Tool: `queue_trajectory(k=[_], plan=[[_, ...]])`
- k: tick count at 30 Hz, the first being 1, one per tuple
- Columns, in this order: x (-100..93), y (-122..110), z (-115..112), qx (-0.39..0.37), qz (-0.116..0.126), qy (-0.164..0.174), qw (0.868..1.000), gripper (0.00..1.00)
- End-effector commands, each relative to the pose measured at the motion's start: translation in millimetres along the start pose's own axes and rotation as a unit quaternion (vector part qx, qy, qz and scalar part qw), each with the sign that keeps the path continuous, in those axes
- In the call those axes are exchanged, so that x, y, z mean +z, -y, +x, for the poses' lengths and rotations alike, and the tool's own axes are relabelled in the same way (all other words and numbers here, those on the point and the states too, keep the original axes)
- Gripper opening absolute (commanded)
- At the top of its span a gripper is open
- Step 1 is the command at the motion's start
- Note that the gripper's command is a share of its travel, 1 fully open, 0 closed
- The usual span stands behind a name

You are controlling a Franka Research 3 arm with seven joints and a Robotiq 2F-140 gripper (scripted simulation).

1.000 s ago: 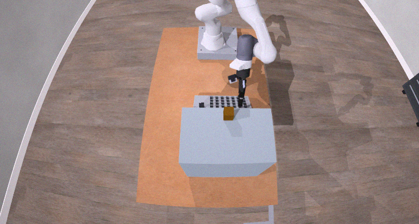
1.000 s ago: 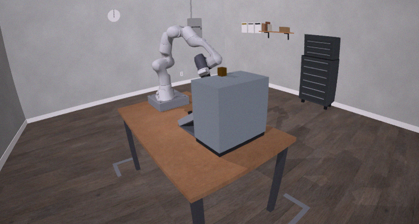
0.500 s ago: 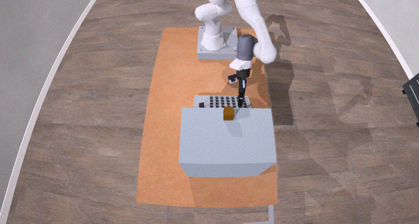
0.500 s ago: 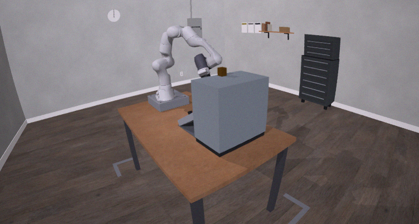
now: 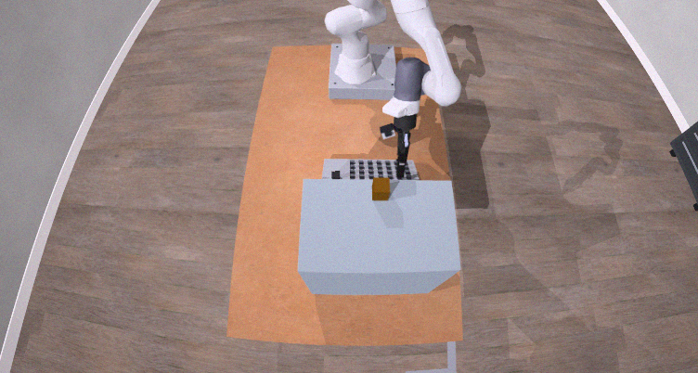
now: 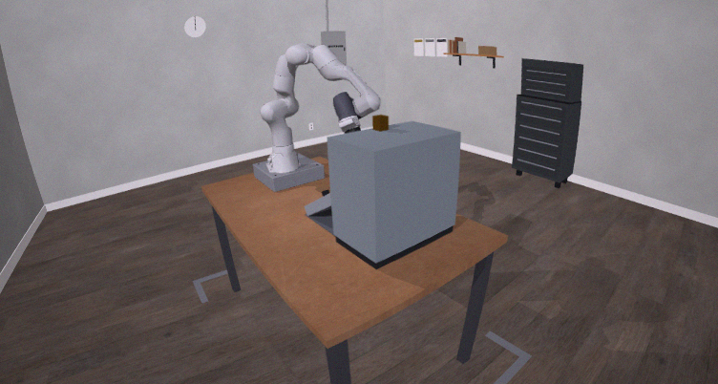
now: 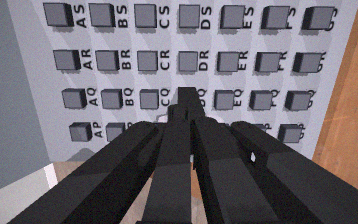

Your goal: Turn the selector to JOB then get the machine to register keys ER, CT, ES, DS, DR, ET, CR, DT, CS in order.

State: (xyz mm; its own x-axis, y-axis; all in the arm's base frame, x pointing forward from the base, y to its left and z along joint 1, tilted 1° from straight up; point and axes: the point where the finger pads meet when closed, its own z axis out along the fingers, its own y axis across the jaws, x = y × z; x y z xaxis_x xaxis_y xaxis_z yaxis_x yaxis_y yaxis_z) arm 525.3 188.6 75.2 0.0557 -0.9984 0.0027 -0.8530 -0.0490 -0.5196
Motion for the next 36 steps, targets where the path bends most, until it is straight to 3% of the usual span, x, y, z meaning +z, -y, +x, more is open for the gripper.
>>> queue_trajectory(k=[1, 21, 36], plan=[[1.7, -0.6, 1.3, 0.001, -0.001, -0.001, 1.0, 0.1], [0.9, -0.6, 1.3, 0.001, -0.001, -0.001, 1.0, 0.1], [-15.9, -0.5, 1.3, 0.001, -0.001, -0.001, 1.0, 0.1]])
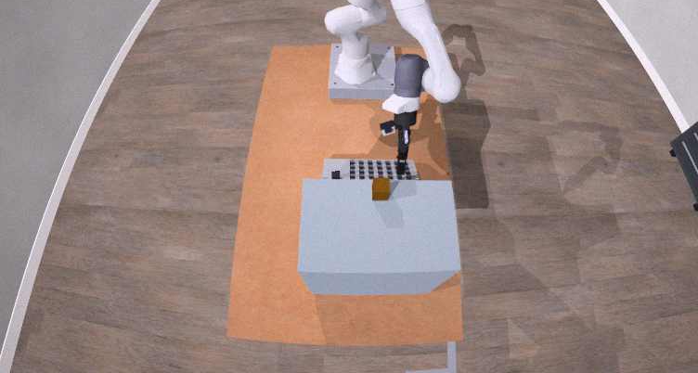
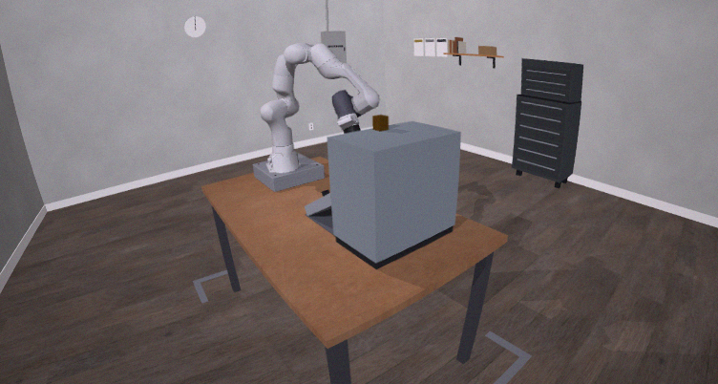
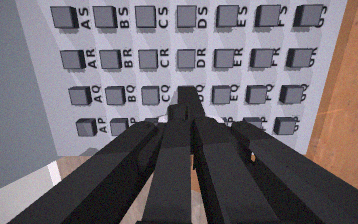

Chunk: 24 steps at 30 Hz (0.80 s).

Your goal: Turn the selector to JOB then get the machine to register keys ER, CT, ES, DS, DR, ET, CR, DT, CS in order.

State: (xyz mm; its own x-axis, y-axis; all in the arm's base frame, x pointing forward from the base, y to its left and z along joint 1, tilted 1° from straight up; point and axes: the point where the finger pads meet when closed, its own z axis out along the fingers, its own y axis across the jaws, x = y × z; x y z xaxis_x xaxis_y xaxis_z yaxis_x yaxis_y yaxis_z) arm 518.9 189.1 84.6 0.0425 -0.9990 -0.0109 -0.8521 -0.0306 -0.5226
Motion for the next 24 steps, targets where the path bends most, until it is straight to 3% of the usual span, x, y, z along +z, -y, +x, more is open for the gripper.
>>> queue_trajectory(k=[1, 11, 24], plan=[[-6.3, 0.0, 2.1, -0.008, -0.002, -0.003, 1.0, 0.1], [-19.5, 0.1, 2.1, -0.009, -0.002, -0.003, 1.0, 0.1], [-21.3, 6.8, 8.5, -0.008, -0.002, -0.003, 1.0, 0.1]])
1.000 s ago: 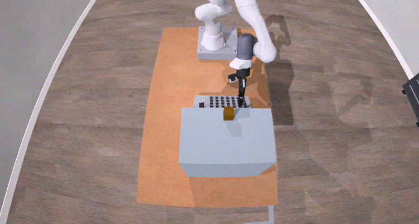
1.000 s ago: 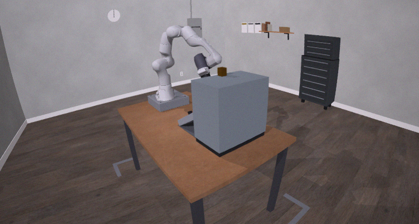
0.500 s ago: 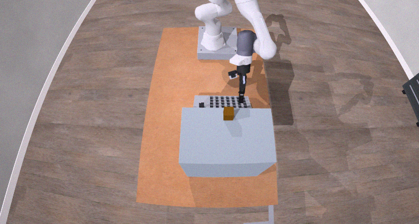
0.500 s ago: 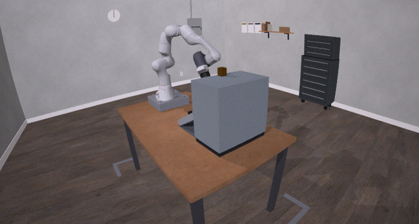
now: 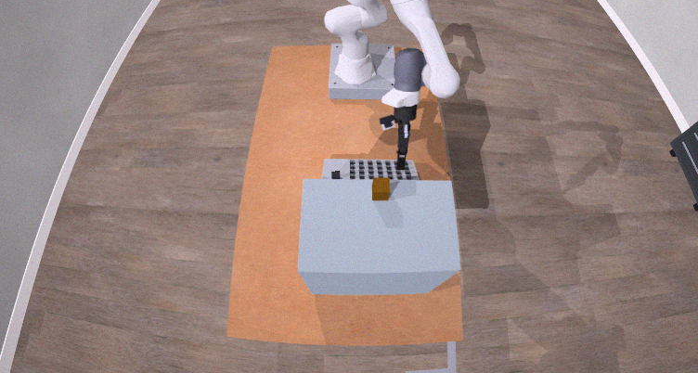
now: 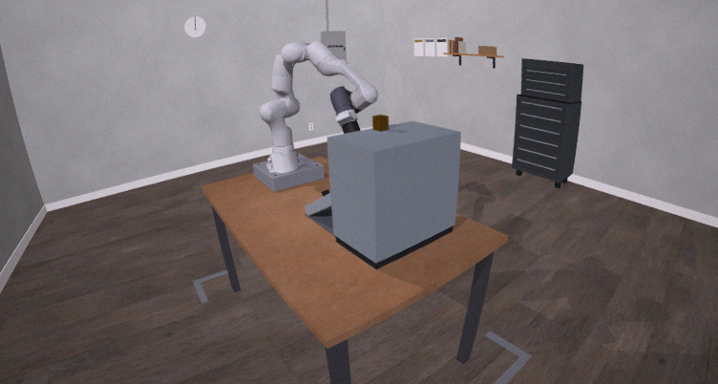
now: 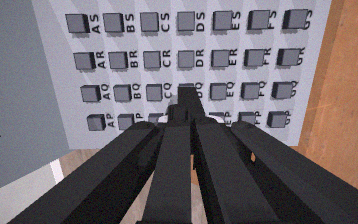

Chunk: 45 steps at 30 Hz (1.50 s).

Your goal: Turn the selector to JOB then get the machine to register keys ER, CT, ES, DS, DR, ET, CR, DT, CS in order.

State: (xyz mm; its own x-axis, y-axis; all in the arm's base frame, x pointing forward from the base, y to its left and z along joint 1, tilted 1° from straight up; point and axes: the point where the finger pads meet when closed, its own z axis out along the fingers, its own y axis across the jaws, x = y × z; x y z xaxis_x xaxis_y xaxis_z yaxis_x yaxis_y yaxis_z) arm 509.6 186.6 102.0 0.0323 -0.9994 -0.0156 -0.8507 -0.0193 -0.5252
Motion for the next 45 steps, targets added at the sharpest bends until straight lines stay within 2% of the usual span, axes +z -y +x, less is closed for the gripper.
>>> queue_trajectory(k=[1, 6, 8, 11, 25, 37, 45], plan=[[-1.6, 11.1, 11.4, -0.014, -0.004, -0.002, 1.0, 0.1], [-1.4, 54.2, 52.1, -0.014, -0.004, -0.002, 1.0, 0.1], [-1.4, 54.2, 52.1, -0.014, -0.004, -0.002, 1.0, 0.1], [-1.4, 67.5, 64.8, -0.014, -0.004, -0.002, 1.0, 0.1], [3.2, 68.9, 66.2, -0.014, -0.004, -0.002, 1.0, 0.1], [18.3, 68.8, 66.3, -0.014, -0.004, -0.003, 1.0, 0.1], [20.6, 68.8, 66.2, -0.014, -0.004, -0.002, 1.0, 0.1]])
